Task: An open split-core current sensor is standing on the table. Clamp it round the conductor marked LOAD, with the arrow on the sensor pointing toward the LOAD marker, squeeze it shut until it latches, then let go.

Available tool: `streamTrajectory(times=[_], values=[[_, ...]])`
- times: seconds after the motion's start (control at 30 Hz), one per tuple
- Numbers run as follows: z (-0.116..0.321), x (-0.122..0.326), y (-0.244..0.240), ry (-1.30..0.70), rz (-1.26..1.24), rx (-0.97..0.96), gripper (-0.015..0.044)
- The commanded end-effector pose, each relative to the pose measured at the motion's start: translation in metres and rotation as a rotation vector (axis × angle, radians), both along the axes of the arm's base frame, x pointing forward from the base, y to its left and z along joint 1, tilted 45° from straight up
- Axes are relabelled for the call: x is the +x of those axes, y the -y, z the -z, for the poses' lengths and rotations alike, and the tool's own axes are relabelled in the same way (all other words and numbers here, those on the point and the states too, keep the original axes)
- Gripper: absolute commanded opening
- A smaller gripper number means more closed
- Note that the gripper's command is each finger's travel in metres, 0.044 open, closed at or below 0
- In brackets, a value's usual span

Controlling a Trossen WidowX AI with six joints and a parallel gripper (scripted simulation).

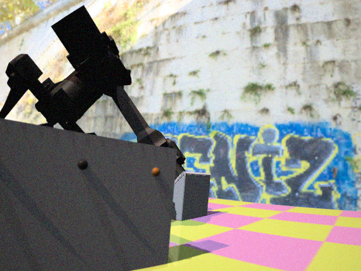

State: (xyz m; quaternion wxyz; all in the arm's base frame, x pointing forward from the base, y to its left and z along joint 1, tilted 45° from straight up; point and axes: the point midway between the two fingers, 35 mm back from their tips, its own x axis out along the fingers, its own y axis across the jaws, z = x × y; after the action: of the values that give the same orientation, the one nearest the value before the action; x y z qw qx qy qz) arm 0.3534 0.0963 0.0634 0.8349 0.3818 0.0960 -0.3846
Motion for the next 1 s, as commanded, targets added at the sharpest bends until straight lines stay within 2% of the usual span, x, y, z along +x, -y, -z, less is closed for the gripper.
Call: streamTrajectory(times=[0.0, 0.97], values=[[-0.0048, 0.0039, -0.0073, 0.023, -0.007, 0.020, 0.0440], [-0.0015, 0.0046, -0.0108, 0.023, -0.007, 0.020, 0.0440]])
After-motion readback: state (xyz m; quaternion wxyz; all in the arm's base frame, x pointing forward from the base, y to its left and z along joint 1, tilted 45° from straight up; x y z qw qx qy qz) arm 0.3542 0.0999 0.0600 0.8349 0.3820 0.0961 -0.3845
